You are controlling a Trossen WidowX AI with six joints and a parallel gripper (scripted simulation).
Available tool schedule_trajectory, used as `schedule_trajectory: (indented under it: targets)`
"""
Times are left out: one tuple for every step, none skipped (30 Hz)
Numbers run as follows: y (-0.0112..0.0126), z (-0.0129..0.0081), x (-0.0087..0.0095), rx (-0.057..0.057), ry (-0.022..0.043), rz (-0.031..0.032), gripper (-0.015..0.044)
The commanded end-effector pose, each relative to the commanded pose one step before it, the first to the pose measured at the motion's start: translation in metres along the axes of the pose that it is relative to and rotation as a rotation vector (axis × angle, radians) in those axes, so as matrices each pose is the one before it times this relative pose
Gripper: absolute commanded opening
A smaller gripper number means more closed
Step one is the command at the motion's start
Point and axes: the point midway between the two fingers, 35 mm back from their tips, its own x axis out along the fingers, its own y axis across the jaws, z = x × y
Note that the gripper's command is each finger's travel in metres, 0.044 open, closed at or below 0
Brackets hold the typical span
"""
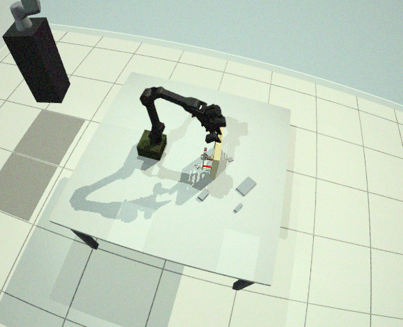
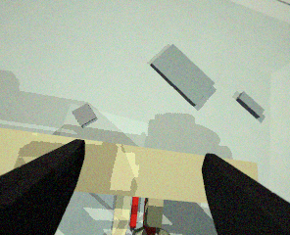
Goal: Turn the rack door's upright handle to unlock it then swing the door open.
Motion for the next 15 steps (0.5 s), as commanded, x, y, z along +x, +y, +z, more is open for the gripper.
schedule_trajectory:
  targets:
    - [-0.00557, -0.00698, 0.00429, -0.0030, 0.08291, 0.00979, 0.0287]
    - [-0.00183, -0.00235, 0.00113, 0.0005, 0.02599, 0.00216, 0.0287]
    - [-0.00181, -0.00235, 0.00108, 0.0007, 0.02594, 0.00243, 0.0287]
    - [-0.00179, -0.00236, 0.00103, 0.0008, 0.02590, 0.00270, 0.0287]
    - [-0.00178, -0.00236, 0.00098, 0.0009, 0.02583, 0.00297, 0.0287]
    - [-0.00176, -0.00237, 0.00093, 0.0010, 0.02580, 0.00324, 0.0287]
    - [-0.00174, -0.00237, 0.00088, 0.0012, 0.02574, 0.00351, 0.0287]
    - [-0.00172, -0.00238, 0.00083, 0.0013, 0.02569, 0.00379, 0.0287]
    - [-0.00170, -0.00238, 0.00078, 0.0014, 0.02563, 0.00407, 0.0287]
    - [-0.00168, -0.00239, 0.00073, 0.0015, 0.02556, 0.00434, 0.0287]
    - [-0.00166, -0.00240, 0.00069, 0.0016, 0.02550, 0.00462, 0.0287]
    - [-0.00163, -0.00240, 0.00064, 0.0017, 0.02543, 0.00490, 0.0287]
    - [-0.00161, -0.00241, 0.00059, 0.0018, 0.02536, 0.00519, 0.0287]
    - [-0.00159, -0.00242, 0.00054, 0.0019, 0.02529, 0.00547, 0.0287]
    - [-0.00156, -0.00243, 0.00049, 0.0019, 0.02519, 0.00575, 0.0287]
